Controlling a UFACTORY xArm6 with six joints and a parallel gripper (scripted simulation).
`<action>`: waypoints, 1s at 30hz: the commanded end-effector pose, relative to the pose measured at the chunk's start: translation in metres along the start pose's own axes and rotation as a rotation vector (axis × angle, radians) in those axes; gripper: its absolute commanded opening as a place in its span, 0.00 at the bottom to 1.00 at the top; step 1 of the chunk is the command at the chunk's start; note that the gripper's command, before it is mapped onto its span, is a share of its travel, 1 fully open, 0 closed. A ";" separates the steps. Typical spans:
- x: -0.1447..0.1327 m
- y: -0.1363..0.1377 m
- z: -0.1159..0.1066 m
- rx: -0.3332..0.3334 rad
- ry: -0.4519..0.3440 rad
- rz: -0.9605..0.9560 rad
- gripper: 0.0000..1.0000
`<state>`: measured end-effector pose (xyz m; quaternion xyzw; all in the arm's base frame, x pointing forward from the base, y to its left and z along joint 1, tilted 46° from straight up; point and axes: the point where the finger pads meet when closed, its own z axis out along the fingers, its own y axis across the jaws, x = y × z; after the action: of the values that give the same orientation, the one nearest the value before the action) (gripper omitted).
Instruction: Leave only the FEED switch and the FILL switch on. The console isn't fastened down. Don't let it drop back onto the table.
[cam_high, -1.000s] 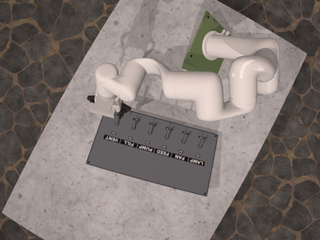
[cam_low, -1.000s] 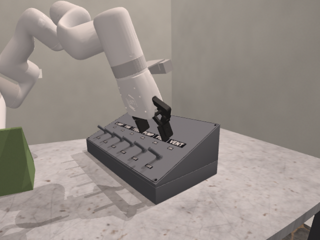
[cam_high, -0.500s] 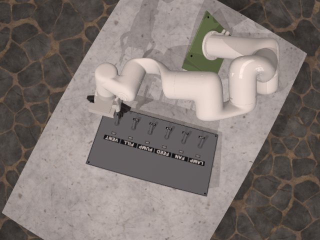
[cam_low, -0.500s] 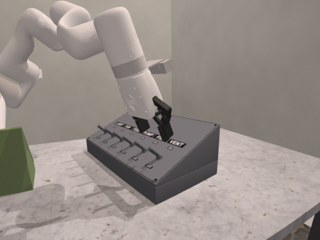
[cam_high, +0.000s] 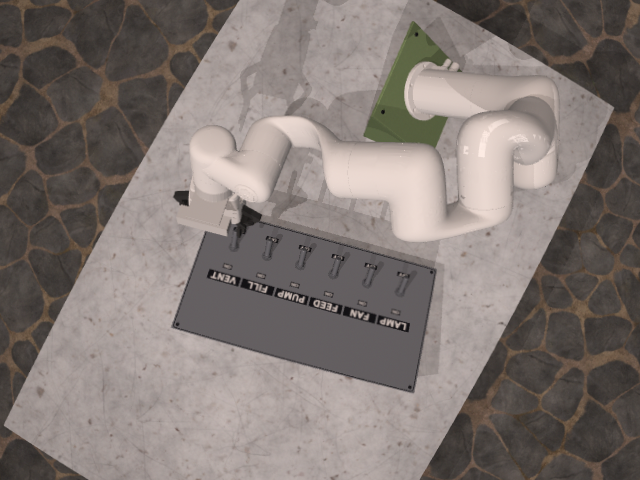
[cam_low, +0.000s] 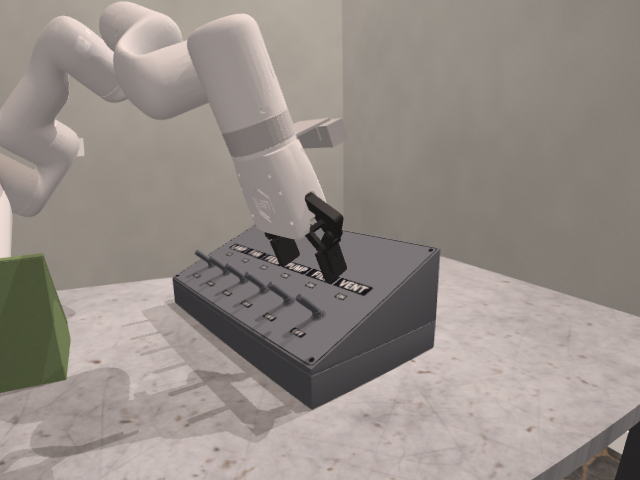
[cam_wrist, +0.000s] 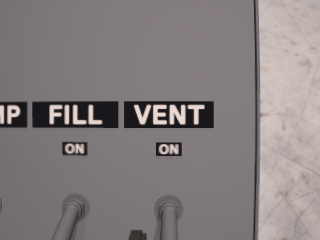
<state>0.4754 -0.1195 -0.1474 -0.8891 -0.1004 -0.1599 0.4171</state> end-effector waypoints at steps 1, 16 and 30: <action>0.002 0.001 -0.002 -0.003 0.002 -0.002 1.00; 0.002 0.001 -0.002 -0.003 0.002 -0.002 0.00; 0.002 0.001 -0.032 -0.003 0.002 -0.002 0.00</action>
<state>0.4720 -0.1326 -0.1374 -0.8891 -0.1003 -0.1598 0.4171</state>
